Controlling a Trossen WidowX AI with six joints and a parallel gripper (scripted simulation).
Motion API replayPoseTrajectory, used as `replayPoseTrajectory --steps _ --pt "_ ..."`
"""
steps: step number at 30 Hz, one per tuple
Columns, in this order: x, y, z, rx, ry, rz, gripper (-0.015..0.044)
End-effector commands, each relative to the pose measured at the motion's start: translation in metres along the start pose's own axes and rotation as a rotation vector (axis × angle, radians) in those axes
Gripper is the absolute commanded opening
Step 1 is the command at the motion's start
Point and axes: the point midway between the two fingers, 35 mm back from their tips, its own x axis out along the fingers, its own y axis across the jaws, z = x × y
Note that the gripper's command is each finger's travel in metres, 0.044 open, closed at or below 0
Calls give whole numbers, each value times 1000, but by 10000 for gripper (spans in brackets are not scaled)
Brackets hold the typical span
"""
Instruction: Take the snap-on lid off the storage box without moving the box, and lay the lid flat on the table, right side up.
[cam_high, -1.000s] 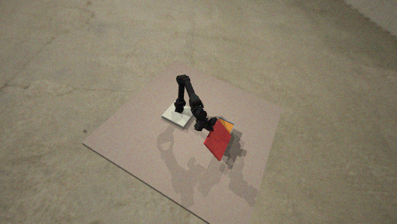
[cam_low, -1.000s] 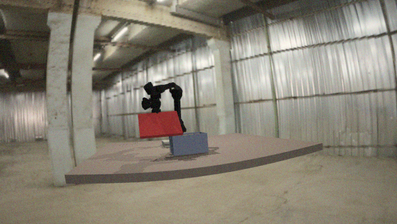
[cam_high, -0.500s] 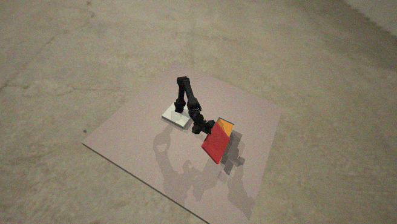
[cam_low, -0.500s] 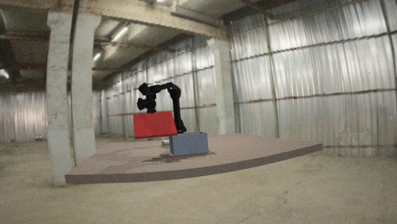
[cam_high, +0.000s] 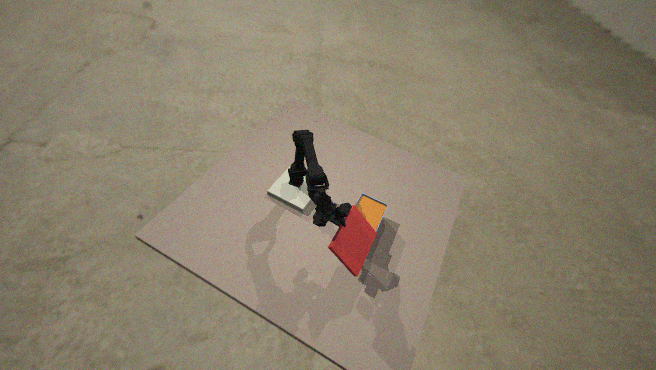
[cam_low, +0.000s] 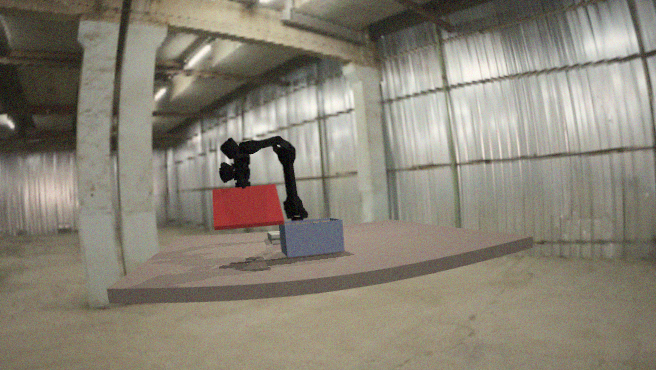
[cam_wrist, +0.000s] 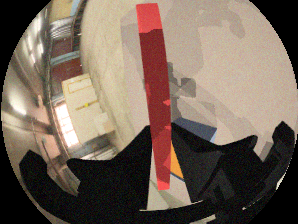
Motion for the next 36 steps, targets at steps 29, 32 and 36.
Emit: replayPoseTrajectory --steps 29,32,36 --pt "-7 -1 59 -13 0 11 0" --pt "-6 -3 58 -13 0 10 0" --pt "-3 -7 56 -13 0 10 0"
